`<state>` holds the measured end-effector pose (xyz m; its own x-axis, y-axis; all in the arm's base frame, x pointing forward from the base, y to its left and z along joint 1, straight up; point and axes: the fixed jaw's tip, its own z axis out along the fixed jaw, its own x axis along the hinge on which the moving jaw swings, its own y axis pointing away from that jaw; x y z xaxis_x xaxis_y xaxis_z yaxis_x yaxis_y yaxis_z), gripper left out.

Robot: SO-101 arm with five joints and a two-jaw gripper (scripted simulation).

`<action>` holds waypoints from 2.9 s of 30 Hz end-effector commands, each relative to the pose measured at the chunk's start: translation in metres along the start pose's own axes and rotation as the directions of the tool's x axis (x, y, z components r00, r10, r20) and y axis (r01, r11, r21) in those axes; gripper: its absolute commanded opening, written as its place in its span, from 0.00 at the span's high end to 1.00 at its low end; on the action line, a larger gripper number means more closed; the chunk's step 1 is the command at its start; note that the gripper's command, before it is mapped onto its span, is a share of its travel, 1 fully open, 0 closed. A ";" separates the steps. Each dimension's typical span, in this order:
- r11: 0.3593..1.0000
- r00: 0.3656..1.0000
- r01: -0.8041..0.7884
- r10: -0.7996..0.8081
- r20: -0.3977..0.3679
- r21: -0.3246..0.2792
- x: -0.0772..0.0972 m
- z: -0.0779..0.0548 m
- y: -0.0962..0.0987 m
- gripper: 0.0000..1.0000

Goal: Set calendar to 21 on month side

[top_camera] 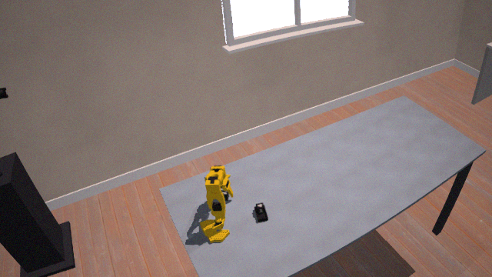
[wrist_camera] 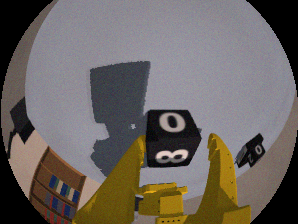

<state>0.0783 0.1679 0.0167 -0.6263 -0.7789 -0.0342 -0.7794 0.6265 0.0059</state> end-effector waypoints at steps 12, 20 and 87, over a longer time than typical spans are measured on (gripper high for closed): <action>1.000 1.000 -0.003 0.003 0.014 -0.004 -0.002 -0.001 0.002 0.64; 1.000 1.000 -0.003 0.003 0.014 -0.004 -0.003 -0.011 0.002 0.64; 0.995 0.896 0.019 0.026 0.444 -0.096 -0.006 -0.133 0.003 0.65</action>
<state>0.0786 0.1690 0.1308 -0.5912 -0.7123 -0.3783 -0.7867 0.6126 0.0760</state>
